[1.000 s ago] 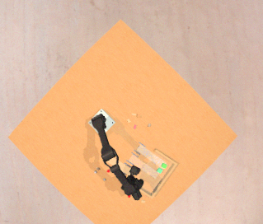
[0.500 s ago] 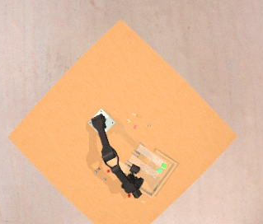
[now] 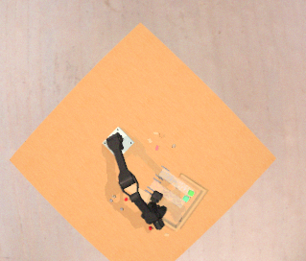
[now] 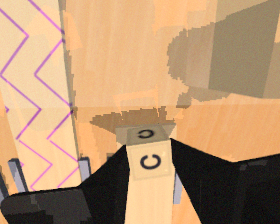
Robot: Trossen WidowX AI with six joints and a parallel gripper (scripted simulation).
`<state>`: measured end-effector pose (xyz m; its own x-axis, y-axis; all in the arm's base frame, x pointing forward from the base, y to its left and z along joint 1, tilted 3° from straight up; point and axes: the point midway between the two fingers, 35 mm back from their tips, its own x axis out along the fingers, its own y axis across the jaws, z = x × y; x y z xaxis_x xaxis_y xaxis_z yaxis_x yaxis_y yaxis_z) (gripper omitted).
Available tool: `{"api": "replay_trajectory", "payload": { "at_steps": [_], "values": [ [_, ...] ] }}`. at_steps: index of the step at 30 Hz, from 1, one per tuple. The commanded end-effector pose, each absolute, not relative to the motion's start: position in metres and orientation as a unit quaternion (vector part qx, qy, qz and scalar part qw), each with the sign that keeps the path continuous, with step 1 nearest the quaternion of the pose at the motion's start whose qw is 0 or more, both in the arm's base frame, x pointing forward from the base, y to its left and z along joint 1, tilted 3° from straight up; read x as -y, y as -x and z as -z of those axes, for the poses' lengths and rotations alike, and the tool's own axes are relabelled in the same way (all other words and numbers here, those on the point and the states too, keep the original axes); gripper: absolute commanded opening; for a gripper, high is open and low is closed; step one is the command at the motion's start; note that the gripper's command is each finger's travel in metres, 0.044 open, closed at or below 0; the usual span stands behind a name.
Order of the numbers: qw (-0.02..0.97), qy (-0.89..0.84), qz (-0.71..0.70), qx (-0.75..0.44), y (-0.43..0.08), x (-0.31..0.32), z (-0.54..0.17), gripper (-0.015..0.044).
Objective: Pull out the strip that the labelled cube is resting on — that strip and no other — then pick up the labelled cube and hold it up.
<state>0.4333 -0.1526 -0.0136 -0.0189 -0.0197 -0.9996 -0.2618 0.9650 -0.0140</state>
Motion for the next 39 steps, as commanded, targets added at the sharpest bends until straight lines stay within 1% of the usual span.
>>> {"api": "replay_trajectory", "payload": {
  "at_steps": [1,5,9,27,31,39],
  "values": [
    [0.694,0.099,-0.087,-0.708,-0.433,0.153,0.013,0.0125],
    [0.694,0.099,-0.087,-0.708,-0.433,0.153,0.013,0.0098],
    [0.694,0.099,-0.087,-0.708,-0.432,0.152,0.011,0.0000],
    [0.693,0.097,-0.089,-0.708,-0.379,0.133,-0.028,0.0000],
    [0.693,0.096,-0.089,-0.709,-0.375,0.131,-0.029,0.0000],
    [0.693,0.094,-0.088,-0.709,-0.351,0.123,-0.031,0.0000]
  ]
}}
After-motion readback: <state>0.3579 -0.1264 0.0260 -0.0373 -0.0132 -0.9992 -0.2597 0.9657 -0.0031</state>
